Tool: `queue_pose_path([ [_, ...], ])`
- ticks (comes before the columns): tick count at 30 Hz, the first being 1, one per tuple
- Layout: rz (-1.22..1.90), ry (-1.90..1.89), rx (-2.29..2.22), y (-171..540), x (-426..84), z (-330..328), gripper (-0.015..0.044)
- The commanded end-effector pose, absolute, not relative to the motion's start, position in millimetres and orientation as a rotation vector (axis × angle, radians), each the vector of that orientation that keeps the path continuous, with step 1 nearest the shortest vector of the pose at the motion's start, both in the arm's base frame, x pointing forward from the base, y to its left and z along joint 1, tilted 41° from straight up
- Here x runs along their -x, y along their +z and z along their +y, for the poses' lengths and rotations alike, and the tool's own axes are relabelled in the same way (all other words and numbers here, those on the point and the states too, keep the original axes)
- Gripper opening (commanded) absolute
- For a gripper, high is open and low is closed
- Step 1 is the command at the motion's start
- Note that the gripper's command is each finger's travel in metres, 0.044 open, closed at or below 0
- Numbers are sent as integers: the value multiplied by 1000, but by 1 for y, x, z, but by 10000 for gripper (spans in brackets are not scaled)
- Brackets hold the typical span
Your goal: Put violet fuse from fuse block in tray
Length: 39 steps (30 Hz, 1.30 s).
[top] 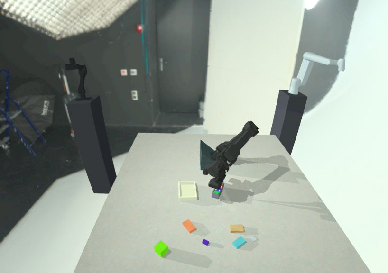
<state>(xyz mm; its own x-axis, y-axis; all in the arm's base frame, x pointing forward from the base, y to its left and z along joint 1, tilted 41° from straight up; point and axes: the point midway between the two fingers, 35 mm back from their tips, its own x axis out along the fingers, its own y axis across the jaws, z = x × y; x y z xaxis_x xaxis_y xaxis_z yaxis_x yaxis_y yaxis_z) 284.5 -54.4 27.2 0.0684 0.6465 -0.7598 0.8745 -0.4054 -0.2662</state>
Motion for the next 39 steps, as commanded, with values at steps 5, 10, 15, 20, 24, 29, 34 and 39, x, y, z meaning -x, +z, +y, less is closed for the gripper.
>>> queue_pose_path([
  [5, 1529, -1250, -2084, 31, -284, -59, 0],
  [10, 1529, -1250, -2085, 32, -284, -60, 0],
  [15, 1529, -1250, -2085, 35, -284, -62, 0],
  [20, 1529, -1251, -2085, 41, -283, -67, 0],
  [24, 1529, -1251, -2084, 46, -283, -71, 0],
  [29, 1529, -1251, -2084, 50, -282, -75, 0],
  [34, 1524, -1254, -2083, 42, -284, -87, 0],
  [39, 1517, -1258, -2081, 25, -285, -111, 0],
])
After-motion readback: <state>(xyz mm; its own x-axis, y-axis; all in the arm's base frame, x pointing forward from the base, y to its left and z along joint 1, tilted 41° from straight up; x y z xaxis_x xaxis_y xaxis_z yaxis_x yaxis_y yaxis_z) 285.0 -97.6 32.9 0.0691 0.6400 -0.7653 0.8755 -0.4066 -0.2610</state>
